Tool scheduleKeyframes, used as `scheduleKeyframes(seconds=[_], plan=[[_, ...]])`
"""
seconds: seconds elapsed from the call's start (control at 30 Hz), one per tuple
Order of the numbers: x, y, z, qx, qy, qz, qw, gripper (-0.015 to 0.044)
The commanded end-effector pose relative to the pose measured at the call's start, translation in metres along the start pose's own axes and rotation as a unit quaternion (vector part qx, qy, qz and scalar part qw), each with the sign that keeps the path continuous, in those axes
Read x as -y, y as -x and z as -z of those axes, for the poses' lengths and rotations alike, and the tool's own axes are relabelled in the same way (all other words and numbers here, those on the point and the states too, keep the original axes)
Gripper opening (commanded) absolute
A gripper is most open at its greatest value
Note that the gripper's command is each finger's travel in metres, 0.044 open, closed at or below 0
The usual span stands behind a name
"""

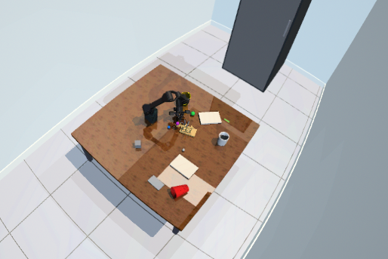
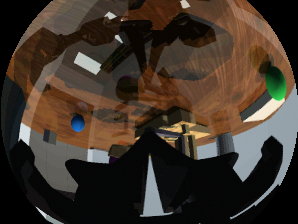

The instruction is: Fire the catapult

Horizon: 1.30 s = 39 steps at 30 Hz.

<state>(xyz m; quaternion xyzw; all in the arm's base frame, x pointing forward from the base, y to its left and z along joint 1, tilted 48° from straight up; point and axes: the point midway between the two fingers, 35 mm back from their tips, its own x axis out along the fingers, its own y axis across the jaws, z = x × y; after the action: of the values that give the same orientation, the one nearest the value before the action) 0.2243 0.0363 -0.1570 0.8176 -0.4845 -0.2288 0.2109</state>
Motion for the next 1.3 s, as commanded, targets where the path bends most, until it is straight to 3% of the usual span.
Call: scheduleKeyframes(seconds=[0.0,0.23,0.57,0.77,1.27], plan=[[-0.002,-0.01,-0.01,-0.002,0.004,0.0,1.0,0.0],[-0.002,-0.014,-0.016,-0.002,0.003,0.0,1.0,0.0],[0.03,0.103,0.031,0.003,0.0,0.003,1.0,0.0],[0.029,0.11,0.034,0.002,-0.001,0.002,1.0,0.0],[0.064,0.095,0.04,0.089,-0.159,0.007,0.983,0.0394]])
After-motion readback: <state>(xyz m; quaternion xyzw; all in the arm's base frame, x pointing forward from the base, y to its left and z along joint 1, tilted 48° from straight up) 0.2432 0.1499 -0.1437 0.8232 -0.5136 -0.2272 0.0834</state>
